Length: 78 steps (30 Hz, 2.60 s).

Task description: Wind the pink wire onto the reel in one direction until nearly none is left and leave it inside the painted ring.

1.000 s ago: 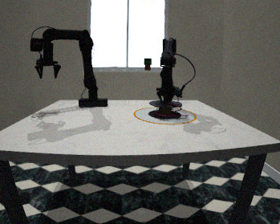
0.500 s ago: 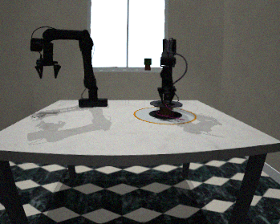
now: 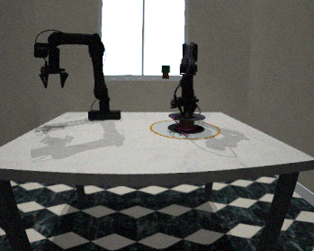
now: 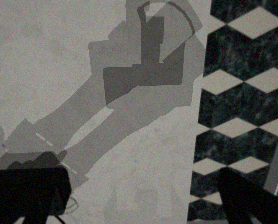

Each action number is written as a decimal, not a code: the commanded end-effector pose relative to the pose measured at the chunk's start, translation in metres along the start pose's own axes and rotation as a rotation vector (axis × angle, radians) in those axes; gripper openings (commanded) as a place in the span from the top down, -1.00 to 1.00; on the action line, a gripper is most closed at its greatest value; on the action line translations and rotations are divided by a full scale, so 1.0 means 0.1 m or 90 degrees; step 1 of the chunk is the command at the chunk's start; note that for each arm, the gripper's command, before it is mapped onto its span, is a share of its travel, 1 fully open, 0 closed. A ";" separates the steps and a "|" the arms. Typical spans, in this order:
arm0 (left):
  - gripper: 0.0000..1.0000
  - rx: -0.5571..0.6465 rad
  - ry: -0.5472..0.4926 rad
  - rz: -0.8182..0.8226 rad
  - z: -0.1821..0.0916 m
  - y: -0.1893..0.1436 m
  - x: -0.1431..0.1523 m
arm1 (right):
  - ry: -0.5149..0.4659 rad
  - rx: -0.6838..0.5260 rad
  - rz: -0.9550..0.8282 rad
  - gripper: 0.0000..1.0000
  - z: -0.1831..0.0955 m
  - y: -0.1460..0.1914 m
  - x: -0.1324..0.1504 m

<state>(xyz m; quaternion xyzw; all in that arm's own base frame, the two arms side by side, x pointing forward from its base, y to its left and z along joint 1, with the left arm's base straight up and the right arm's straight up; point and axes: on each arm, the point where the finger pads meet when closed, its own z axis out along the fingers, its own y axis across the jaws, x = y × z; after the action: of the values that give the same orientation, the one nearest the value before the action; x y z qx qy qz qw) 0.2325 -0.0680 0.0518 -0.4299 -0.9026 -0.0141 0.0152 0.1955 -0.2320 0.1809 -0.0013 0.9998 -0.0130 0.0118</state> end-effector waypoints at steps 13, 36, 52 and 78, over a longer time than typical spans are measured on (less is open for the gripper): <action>0.38 -0.001 -0.027 0.419 -0.01 0.00 -0.07 | -0.020 0.024 -0.001 -1.00 -0.16 -0.01 -0.04; 0.60 -0.001 -0.027 0.419 -0.01 0.00 -0.07 | -0.020 0.024 -0.001 -1.00 -0.16 -0.01 -0.04; 0.60 -0.001 -0.027 0.419 -0.32 0.03 -0.06 | -0.020 0.024 -0.001 -1.00 -0.16 -0.01 -0.04; 0.60 -0.001 -0.027 0.419 -0.81 0.03 0.00 | -0.020 0.024 -0.001 -1.00 -0.16 -0.01 -0.04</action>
<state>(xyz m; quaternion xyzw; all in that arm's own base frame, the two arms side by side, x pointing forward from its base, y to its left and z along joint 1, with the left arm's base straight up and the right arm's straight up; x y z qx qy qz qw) 0.2312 -0.0665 0.1207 -0.6985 -0.7152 0.0018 0.0218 0.1955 -0.2320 0.1809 -0.0013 0.9998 -0.0130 0.0118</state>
